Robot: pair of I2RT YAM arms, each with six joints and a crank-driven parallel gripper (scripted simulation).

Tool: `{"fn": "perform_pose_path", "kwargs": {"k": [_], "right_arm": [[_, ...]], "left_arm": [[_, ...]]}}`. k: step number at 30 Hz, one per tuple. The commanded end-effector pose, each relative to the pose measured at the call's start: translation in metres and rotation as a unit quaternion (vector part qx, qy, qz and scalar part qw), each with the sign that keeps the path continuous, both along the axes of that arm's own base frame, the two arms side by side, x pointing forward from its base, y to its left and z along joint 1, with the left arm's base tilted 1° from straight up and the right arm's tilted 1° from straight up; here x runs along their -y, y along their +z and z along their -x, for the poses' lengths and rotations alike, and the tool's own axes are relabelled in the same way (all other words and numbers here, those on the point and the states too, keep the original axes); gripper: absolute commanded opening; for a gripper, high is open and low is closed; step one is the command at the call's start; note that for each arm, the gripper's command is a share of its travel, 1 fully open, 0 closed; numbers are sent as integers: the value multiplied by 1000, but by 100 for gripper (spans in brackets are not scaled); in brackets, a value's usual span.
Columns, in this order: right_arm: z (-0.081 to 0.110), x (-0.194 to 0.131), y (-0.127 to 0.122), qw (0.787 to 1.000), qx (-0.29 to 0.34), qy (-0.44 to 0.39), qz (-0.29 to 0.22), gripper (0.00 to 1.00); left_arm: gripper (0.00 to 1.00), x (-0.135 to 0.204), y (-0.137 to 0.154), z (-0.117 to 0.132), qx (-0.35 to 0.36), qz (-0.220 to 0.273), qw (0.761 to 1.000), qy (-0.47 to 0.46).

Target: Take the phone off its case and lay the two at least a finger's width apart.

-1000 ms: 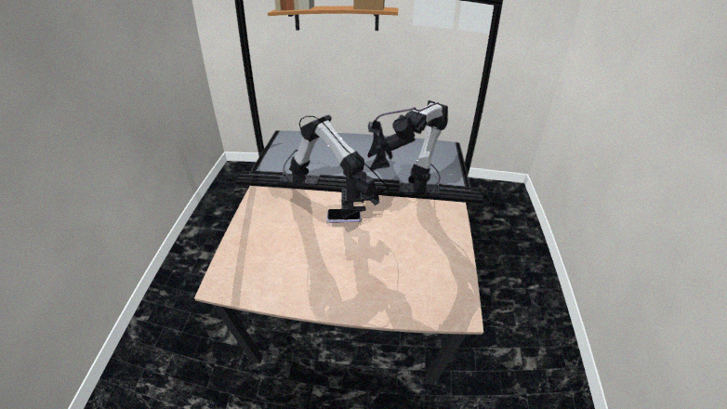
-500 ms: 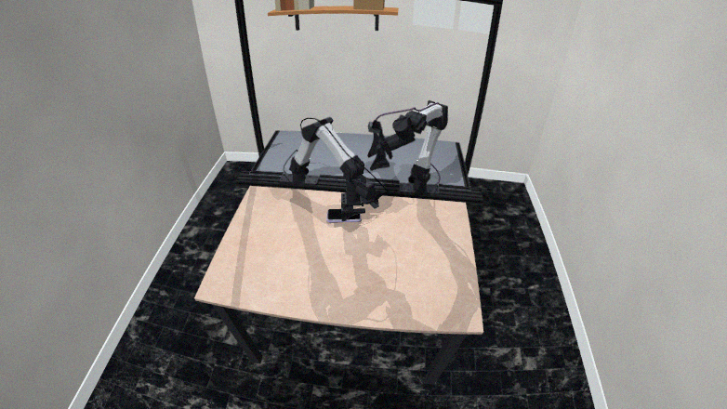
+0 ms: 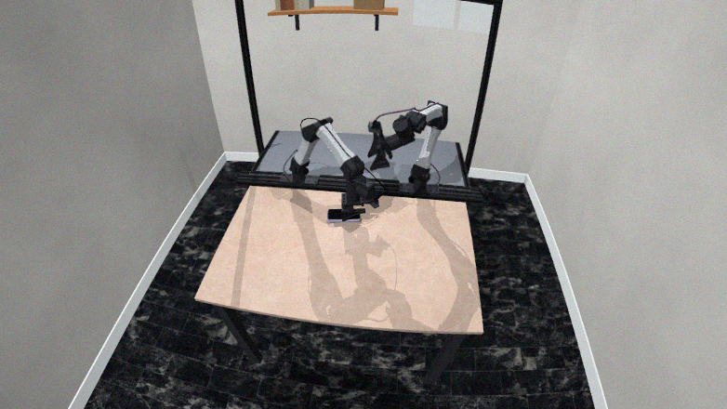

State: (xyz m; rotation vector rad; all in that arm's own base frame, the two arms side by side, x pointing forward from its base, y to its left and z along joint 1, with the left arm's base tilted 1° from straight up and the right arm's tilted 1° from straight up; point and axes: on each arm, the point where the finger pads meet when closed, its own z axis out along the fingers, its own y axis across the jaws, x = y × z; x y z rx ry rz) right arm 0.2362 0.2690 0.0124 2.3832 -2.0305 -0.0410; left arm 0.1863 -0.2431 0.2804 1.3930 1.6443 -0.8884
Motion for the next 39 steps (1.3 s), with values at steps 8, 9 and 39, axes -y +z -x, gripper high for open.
{"fn": "perform_pose_path", "kwargs": {"k": [8, 9, 39], "right_arm": [[-3, -3, 23, 1000, 5, -3, -19, 98], [-4, -2, 20, 1000, 9, -4, -16, 100], [2, 3, 19, 1000, 6, -7, 0, 100]], "left_arm": [[100, 0, 6, 0, 6, 6, 1000, 1], [100, 0, 6, 0, 6, 6, 1000, 1], [100, -2, 12, 2, 32, -2, 999, -6]]}}
